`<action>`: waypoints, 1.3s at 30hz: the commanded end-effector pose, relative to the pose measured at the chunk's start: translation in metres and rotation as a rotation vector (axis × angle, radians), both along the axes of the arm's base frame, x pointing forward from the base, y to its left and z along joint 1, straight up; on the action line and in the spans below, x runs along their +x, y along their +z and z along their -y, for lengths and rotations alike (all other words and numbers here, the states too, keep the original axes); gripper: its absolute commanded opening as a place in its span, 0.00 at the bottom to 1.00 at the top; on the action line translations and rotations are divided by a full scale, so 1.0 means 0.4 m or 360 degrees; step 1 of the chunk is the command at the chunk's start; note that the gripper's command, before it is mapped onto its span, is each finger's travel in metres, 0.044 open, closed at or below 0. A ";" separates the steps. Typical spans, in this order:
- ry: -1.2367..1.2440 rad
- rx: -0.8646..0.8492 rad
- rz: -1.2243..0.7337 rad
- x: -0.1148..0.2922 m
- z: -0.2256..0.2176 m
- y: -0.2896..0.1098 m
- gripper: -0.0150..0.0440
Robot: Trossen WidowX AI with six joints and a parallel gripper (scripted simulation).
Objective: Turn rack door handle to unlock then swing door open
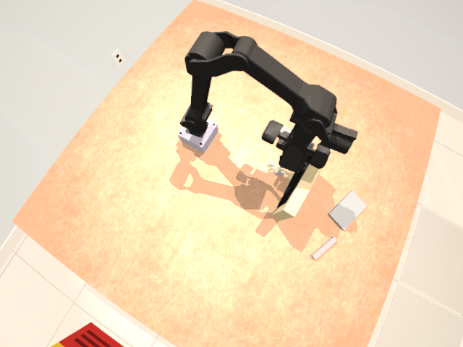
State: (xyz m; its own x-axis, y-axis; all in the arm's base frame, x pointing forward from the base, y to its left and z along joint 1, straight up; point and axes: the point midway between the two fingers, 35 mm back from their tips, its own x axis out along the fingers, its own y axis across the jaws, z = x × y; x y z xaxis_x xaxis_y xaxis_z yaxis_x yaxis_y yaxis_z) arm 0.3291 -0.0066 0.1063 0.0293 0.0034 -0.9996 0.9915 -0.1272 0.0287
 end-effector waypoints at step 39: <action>0.1155 -0.0041 -0.0009 -0.189 0.102 -0.007 0.27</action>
State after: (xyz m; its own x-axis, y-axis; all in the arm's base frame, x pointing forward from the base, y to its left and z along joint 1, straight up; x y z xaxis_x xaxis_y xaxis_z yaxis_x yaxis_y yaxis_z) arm 0.2563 -0.0439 0.1035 0.0143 0.0000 -0.9999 0.8555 0.5177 0.0122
